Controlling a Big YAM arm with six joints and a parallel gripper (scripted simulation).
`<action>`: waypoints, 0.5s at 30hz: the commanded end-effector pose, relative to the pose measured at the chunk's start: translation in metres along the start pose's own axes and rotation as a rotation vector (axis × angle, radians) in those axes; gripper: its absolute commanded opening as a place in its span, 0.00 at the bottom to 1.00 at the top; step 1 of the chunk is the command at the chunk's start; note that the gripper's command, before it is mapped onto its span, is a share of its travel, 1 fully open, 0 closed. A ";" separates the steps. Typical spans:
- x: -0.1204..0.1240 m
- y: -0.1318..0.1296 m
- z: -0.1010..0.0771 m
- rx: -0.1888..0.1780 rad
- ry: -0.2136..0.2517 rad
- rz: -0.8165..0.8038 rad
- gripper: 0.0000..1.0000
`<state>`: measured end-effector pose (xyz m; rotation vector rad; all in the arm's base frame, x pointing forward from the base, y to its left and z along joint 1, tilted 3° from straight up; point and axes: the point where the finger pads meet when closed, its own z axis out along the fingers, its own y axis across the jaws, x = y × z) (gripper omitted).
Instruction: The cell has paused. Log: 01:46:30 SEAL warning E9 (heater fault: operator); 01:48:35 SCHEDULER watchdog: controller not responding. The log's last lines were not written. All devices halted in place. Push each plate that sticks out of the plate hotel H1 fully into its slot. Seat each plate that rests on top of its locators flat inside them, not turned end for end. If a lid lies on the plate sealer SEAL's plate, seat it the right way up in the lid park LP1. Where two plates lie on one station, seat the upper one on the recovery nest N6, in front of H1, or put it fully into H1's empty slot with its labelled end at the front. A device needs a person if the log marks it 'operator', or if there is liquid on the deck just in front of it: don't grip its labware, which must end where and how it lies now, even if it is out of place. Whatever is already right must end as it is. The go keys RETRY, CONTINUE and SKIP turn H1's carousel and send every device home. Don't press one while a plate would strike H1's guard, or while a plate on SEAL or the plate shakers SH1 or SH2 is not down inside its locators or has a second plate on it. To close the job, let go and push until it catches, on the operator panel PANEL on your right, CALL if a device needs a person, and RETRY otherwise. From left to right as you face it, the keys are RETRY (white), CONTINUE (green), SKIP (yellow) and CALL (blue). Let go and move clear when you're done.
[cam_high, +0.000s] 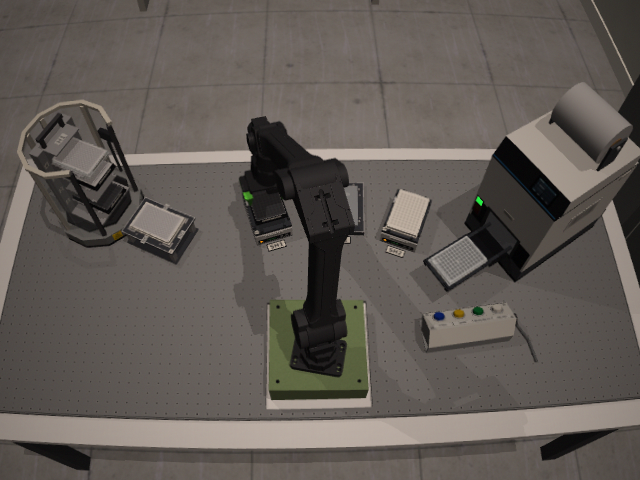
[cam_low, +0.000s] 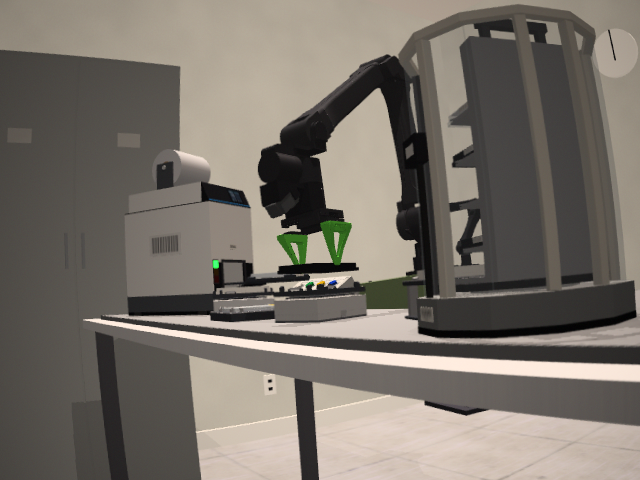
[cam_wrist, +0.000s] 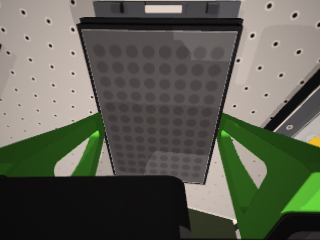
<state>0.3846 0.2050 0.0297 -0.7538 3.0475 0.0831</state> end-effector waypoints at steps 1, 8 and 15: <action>0.004 -0.005 0.013 -0.001 0.016 -0.005 0.82; 0.004 -0.005 0.017 -0.001 0.016 -0.005 0.82; 0.004 -0.005 0.019 -0.001 0.016 -0.006 0.82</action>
